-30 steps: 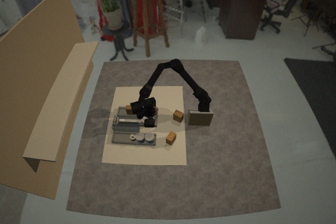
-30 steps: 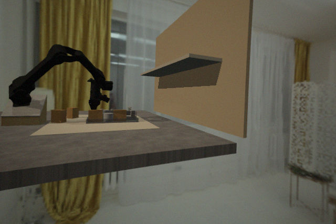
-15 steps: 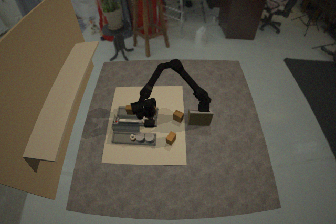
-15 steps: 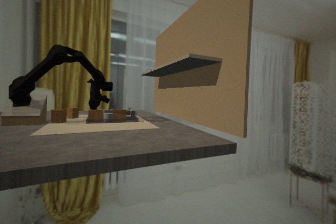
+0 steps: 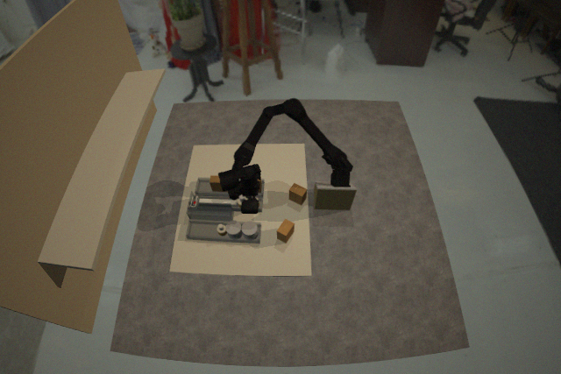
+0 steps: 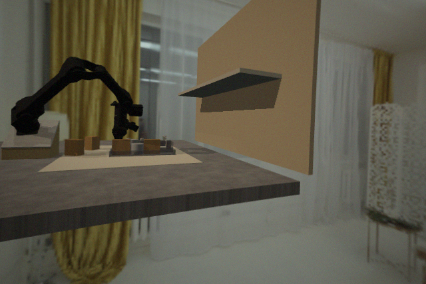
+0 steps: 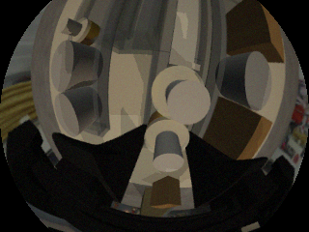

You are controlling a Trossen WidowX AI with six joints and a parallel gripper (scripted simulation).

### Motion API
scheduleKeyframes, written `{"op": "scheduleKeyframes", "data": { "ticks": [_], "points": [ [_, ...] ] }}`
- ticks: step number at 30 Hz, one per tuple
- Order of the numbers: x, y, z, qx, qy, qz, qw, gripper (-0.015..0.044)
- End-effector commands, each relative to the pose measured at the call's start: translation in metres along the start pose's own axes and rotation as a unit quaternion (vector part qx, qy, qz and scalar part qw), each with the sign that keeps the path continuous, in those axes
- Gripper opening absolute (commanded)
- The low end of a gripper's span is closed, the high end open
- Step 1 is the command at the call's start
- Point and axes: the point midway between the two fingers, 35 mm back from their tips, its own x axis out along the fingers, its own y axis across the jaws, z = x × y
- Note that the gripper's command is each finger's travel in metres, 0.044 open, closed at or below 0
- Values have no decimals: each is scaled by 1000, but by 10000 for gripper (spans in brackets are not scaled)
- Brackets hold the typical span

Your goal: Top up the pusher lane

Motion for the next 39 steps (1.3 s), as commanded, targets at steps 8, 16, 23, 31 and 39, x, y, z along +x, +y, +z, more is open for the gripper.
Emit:
{"op": "scheduleKeyframes", "data": {
  "ticks": [8, 16, 23, 31, 39],
  "points": [
    [0, -1, 3, 4, -9, -4, 1000, 0],
    [0, -1, 2, 4, -9, -4, 1000, 0],
    [0, -1, 1, 4, -9, -4, 1000, 0],
    [1, -1, -1, 4, -9, -4, 1000, 0],
    [1, -1, -2, 4, -9, -4, 1000, 0]
  ]
}}
